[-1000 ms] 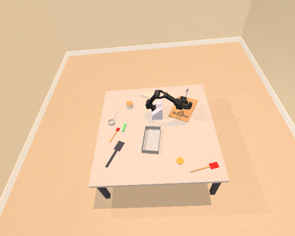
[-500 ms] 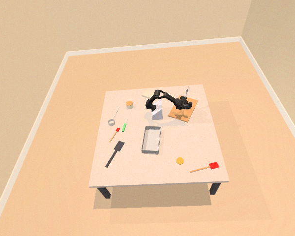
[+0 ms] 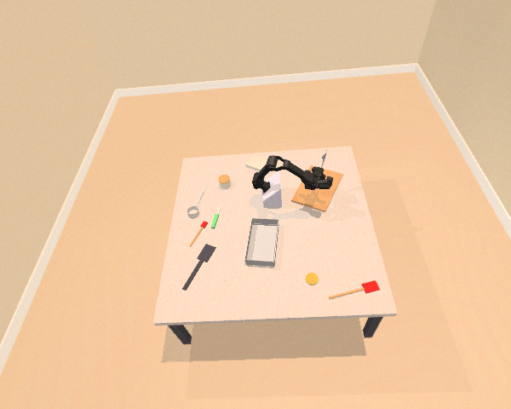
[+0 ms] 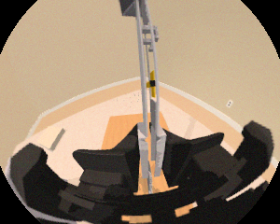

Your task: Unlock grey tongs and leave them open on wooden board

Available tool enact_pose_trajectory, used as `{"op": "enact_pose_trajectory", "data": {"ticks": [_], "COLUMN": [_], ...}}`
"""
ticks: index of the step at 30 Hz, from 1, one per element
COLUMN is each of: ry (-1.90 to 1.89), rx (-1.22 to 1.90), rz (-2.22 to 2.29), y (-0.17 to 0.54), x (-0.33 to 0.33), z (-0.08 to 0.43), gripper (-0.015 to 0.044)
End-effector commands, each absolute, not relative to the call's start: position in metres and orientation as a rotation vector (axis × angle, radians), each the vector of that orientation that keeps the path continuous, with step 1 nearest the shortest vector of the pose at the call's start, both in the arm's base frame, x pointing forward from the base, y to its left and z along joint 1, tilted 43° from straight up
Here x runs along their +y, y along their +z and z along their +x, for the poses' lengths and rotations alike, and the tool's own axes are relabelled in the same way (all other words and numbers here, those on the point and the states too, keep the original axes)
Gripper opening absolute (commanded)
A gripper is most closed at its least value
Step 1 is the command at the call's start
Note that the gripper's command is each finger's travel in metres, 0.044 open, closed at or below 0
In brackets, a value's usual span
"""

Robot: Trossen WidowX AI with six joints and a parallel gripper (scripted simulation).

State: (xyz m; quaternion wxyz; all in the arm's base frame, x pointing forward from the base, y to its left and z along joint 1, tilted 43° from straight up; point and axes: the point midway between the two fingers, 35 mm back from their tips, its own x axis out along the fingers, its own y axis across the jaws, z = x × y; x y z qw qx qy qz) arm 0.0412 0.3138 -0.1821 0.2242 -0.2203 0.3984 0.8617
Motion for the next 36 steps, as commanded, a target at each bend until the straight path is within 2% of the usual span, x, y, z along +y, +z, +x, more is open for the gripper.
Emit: {"op": "enact_pose_trajectory", "data": {"ticks": [1, 36], "ry": [2.382, 2.138], "rx": [1.105, 1.456], "rz": [-0.638, -1.663], "y": [-0.183, -0.193], "x": [0.318, 0.34], "z": [0.041, 0.02], "gripper": [-0.015, -0.015]}}
